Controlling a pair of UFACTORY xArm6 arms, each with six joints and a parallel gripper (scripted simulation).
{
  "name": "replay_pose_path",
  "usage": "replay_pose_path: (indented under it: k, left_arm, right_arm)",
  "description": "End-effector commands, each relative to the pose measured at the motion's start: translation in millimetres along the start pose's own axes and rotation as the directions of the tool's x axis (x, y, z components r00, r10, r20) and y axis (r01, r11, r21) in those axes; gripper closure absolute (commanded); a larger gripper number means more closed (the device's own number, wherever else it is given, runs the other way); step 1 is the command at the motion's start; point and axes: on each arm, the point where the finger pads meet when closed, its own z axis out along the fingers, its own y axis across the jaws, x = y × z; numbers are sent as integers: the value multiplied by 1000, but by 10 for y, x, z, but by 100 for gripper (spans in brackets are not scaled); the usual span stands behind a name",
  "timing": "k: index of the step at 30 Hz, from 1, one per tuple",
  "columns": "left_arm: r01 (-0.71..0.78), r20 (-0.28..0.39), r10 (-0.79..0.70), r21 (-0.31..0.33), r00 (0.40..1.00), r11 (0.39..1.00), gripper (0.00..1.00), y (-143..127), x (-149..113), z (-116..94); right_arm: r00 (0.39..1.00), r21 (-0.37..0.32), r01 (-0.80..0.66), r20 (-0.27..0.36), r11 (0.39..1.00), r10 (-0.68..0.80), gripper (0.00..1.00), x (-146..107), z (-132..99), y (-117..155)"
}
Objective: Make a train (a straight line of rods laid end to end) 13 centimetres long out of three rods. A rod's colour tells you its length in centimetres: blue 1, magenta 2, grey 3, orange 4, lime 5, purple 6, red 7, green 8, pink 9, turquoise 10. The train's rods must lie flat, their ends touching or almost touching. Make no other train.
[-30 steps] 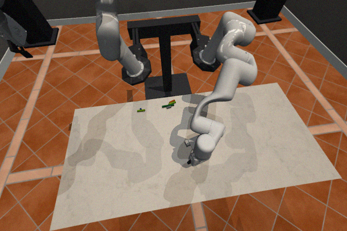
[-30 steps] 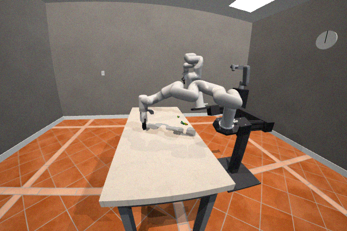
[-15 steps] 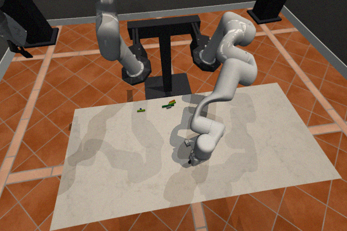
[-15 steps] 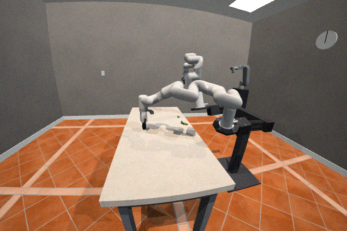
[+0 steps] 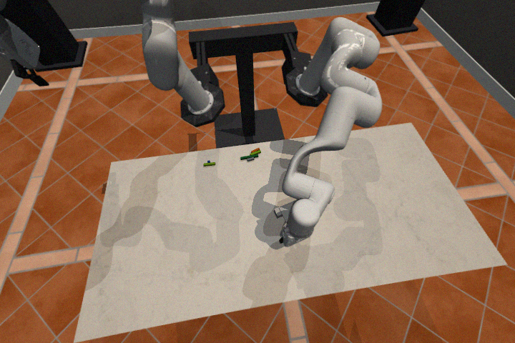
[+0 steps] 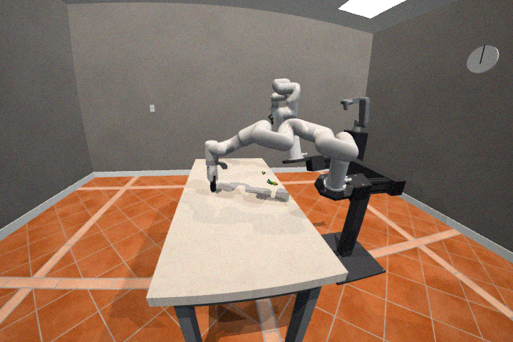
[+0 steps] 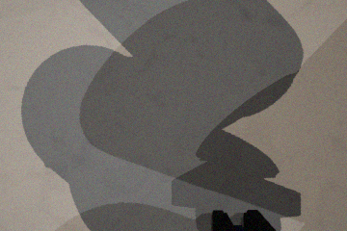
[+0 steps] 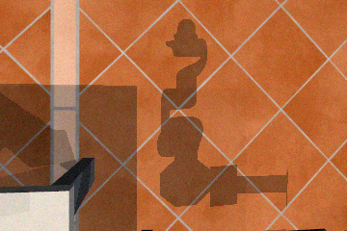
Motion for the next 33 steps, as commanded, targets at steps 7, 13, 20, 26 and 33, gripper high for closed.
replay_pose_path:
  k: [7,13,20,26,33]
  left_arm:
    - [1,5,-1,4,1000,1000,94,-11,-19,-34]
    - [1,5,-1,4,1000,1000,94,-11,-19,-150]
    - [1,5,-1,4,1000,1000,94,-10,-18,-456]
    - [1,5,-1,4,1000,1000,94,-9,-16,-901]
    - [1,5,-1,4,1000,1000,94,-9,-16,-1034]
  right_arm:
    - [1000,0,0,-4,1000,0,0,8,-13,1]
    - [1000,0,0,-4,1000,0,0,8,-13,1]
    - [1000,0,0,-4,1000,0,0,8,-13,1]
    - [1000,0,0,-4,1000,0,0,8,-13,1]
    - [1000,0,0,-4,1000,0,0,8,-13,1]
